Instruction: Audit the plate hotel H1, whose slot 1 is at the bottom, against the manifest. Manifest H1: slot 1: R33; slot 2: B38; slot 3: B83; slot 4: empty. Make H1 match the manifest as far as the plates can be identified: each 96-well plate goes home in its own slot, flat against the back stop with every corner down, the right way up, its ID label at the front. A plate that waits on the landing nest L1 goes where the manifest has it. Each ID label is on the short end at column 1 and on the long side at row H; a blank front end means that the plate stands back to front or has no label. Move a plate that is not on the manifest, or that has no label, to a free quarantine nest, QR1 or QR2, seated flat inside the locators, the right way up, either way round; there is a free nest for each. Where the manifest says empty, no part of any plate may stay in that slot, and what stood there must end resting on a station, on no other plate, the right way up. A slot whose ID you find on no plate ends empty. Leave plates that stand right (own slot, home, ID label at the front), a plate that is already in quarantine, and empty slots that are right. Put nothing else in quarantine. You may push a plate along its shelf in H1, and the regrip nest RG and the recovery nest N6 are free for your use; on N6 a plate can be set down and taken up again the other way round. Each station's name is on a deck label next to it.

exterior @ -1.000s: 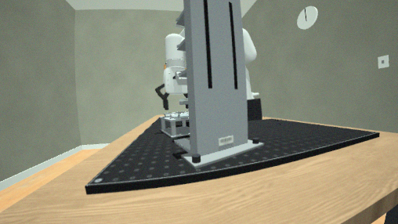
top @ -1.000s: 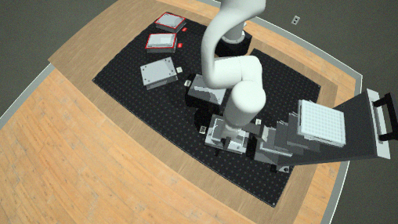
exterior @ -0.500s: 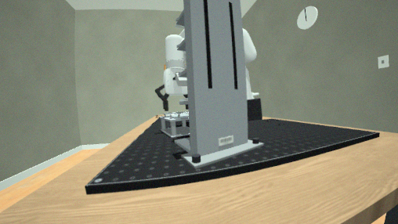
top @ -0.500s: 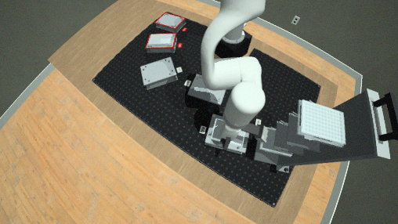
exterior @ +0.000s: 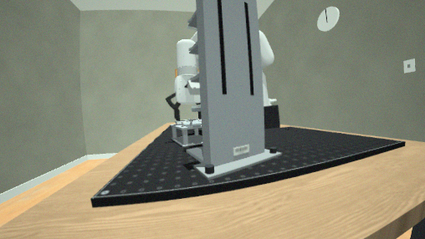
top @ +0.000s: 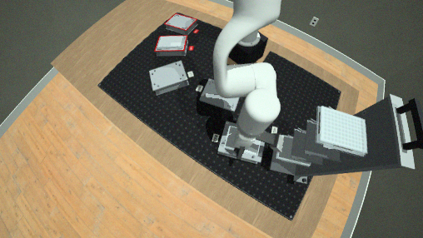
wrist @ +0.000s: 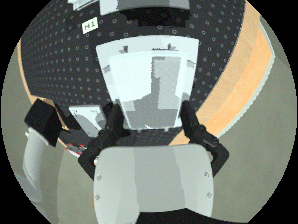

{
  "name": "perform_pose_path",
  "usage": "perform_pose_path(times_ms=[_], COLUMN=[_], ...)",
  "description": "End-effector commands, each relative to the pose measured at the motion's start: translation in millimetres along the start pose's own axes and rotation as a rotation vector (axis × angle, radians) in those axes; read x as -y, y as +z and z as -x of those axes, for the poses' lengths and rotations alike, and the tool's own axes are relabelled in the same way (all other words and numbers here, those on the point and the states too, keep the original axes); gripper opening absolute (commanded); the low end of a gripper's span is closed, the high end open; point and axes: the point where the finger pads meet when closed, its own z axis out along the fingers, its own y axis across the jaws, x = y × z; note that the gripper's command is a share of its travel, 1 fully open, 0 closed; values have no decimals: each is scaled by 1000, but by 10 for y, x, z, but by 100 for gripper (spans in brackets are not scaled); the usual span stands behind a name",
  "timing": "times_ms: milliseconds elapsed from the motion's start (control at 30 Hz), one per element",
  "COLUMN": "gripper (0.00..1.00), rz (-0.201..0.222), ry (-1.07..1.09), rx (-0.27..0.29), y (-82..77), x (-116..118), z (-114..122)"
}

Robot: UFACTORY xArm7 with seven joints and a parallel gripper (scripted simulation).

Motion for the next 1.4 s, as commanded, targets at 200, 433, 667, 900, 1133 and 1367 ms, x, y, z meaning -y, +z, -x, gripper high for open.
perform_pose_path(times_ms=[200, 433, 667, 900, 1133, 1367], gripper=[100, 100, 100, 100, 0, 0], rz=[4, 4, 4, 4, 4, 4], ry=[0, 0, 0, 0, 0, 0], rx=[-1, -1, -1, -1, -1, -1], y=[37, 64, 64, 63, 57, 57], x=[-17, -17, -17, -18, -17, -17], z=[-3, -3, -3, -3, -3, -3])
